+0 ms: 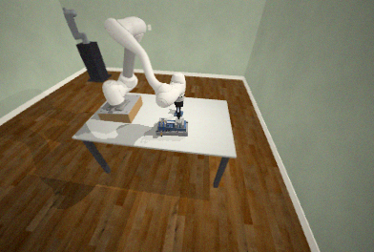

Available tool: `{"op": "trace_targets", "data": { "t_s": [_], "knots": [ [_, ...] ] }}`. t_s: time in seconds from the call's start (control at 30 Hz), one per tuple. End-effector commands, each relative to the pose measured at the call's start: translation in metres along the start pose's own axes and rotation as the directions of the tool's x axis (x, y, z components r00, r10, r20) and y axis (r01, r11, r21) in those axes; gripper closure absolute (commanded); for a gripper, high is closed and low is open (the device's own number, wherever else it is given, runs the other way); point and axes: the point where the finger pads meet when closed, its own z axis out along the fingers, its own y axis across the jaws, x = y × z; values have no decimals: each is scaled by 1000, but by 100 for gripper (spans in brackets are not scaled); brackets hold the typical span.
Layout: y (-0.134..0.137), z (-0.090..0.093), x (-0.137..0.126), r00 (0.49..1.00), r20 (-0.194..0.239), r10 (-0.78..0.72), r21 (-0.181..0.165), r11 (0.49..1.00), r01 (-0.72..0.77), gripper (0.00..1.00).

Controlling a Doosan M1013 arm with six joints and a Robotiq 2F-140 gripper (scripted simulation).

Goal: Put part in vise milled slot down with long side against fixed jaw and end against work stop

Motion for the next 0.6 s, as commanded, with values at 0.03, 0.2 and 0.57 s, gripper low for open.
{"op": "trace_targets", "data": {
  "t_s": [0.03,0.2,0.57],
  "knots": [
    [0,-4,1,1000,-3,-8,-1,1000,8,100],
    [0,-4,1,1000,-3,-14,-1,1000,14,100],
    [-18,-4,-7,909,-3,-416,-2,910,416,100]
  ]
}}
